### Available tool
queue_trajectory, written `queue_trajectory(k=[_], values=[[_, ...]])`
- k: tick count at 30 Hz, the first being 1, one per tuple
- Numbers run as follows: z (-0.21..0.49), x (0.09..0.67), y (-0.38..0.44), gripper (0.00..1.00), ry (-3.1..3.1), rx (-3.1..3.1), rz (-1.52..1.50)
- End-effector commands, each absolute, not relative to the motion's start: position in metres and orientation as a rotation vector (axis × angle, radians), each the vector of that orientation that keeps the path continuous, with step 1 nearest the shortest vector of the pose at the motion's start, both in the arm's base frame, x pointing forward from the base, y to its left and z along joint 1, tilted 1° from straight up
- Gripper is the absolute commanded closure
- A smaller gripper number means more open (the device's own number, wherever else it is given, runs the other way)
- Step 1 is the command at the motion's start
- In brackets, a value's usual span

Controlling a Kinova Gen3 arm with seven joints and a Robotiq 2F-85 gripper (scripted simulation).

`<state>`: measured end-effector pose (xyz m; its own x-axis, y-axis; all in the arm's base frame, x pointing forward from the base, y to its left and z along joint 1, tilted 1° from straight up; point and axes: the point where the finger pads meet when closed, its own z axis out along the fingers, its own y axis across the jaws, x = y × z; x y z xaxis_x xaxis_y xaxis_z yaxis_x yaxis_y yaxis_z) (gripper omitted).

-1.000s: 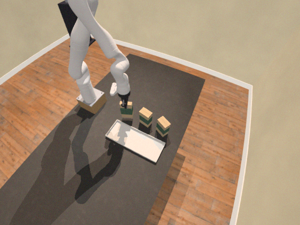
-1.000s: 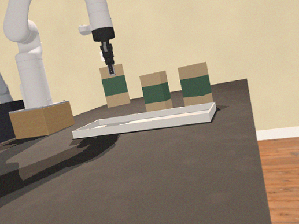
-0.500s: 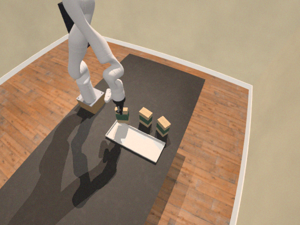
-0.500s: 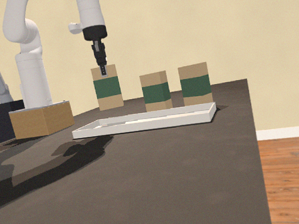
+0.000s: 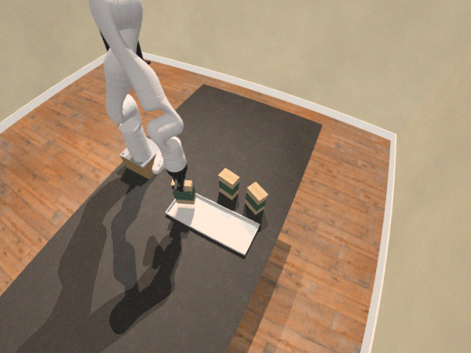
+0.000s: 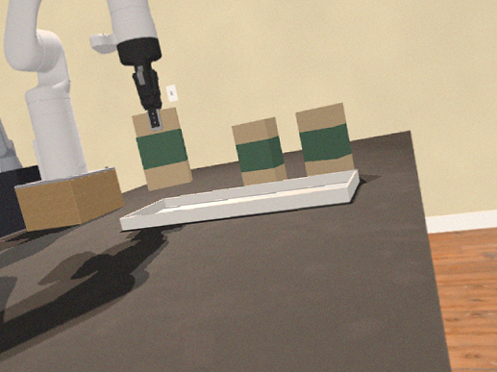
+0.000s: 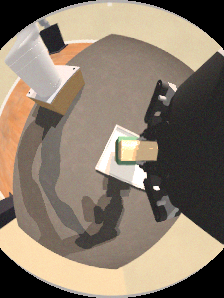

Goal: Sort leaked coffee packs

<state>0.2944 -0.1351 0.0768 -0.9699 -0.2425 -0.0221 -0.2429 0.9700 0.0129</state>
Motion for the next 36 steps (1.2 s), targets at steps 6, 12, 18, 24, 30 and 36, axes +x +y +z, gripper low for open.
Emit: queue_trajectory(k=[6, 12, 18, 24, 30, 36], values=[[0.076, 0.292, -0.148, 0.75, 3.101, -0.352, 0.024], [0.076, 0.292, -0.148, 0.75, 3.101, -0.352, 0.024], [0.076, 0.292, -0.148, 0.75, 3.101, -0.352, 0.024], [0.075, 0.292, -0.148, 0.75, 3.101, -0.352, 0.024], [0.07, 0.292, -0.148, 0.75, 3.101, -0.352, 0.024], [0.058, 0.292, -0.148, 0.75, 3.101, -0.352, 0.024]])
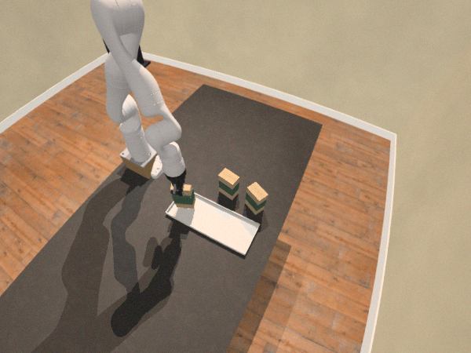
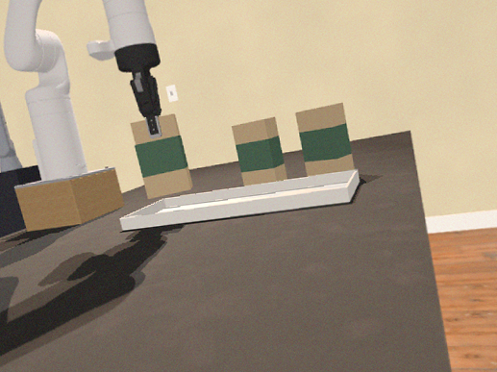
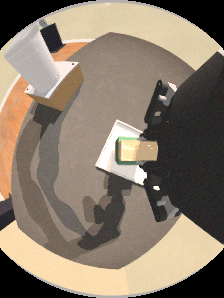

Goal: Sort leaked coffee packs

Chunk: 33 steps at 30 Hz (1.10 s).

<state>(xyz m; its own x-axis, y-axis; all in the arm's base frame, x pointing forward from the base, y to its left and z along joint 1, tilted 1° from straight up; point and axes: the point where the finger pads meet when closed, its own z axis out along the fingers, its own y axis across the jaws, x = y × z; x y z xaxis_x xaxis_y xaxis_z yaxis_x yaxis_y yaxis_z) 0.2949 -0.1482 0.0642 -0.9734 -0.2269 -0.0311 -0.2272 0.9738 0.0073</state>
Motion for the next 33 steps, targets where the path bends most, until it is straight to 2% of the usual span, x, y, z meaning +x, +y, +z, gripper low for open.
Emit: queue_trajectory(k=[1, 33], values=[[0.056, 0.292, -0.148, 0.75, 3.101, -0.352, 0.024], [0.027, 0.293, -0.148, 0.75, 3.101, -0.352, 0.024]])
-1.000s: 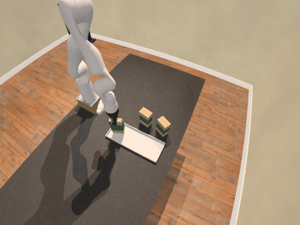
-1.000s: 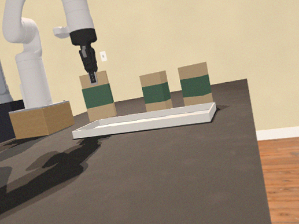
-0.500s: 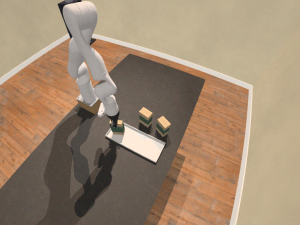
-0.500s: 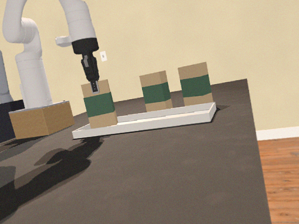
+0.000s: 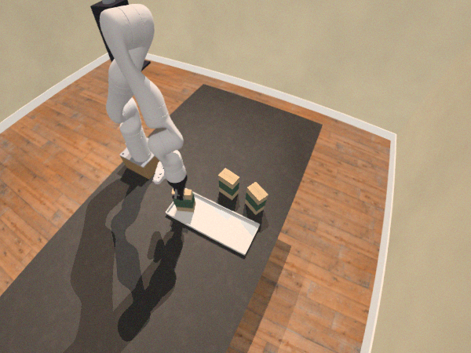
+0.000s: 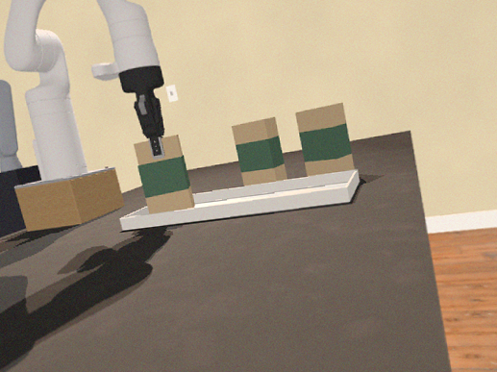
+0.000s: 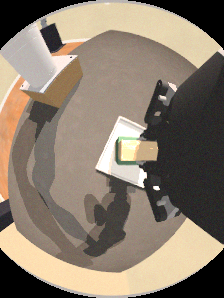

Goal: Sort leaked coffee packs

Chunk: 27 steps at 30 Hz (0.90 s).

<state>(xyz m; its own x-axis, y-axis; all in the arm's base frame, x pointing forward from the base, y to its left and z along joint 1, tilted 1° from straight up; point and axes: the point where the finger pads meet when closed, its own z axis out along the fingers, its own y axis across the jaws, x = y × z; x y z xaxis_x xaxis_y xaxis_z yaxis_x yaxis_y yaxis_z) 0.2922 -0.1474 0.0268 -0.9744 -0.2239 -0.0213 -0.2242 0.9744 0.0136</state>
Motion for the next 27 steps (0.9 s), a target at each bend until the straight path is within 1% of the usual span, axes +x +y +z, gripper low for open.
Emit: queue_trajectory(k=[1, 24, 25, 27], values=[[0.0271, 0.2925, -0.1476, 0.75, 3.101, -0.352, 0.024], [0.0271, 0.2925, -0.1476, 0.75, 3.101, -0.352, 0.024], [0.0271, 0.2925, -0.1476, 0.17, 3.101, -0.352, 0.024], [0.0271, 0.2925, -0.1476, 0.17, 3.101, -0.352, 0.024]])
